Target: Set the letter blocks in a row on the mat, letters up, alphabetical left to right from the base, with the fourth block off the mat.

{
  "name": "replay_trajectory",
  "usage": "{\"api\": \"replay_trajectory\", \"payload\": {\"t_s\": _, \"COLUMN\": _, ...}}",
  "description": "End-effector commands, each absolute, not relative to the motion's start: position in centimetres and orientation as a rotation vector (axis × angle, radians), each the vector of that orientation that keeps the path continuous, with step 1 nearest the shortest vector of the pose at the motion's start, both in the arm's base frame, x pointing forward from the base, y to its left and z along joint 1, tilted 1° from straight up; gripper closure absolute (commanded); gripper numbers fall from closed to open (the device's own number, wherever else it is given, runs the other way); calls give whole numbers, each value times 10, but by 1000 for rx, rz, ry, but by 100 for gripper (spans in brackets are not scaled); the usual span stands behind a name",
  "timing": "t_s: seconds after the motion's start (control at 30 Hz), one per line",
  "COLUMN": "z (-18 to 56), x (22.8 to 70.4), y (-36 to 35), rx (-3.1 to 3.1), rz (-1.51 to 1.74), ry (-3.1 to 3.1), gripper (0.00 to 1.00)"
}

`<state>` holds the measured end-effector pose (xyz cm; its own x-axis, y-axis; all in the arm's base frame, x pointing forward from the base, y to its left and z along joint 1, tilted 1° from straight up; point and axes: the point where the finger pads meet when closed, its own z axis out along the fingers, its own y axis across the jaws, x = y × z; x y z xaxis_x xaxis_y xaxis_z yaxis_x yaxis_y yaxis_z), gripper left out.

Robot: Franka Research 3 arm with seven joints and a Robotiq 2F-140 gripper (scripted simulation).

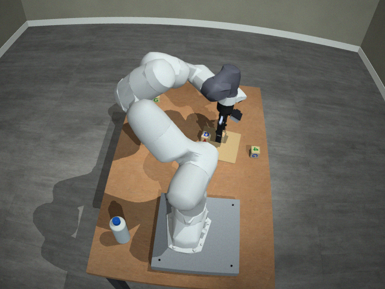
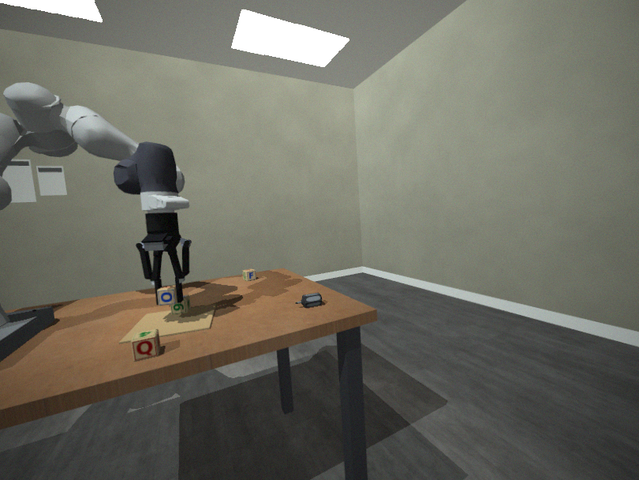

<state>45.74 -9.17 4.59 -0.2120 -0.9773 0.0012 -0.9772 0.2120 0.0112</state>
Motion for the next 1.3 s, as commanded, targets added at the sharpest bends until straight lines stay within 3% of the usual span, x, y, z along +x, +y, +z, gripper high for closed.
{"api": "replay_trajectory", "payload": {"t_s": 0.0, "z": 31, "x": 464, "y": -96, "rx": 1984, "rz": 19, "ry": -2438, "gripper": 67}}
{"api": "replay_trajectory", "payload": {"t_s": 1.27, "z": 0, "x": 464, "y": -97, "rx": 1984, "rz": 19, "ry": -2438, "gripper": 67}}
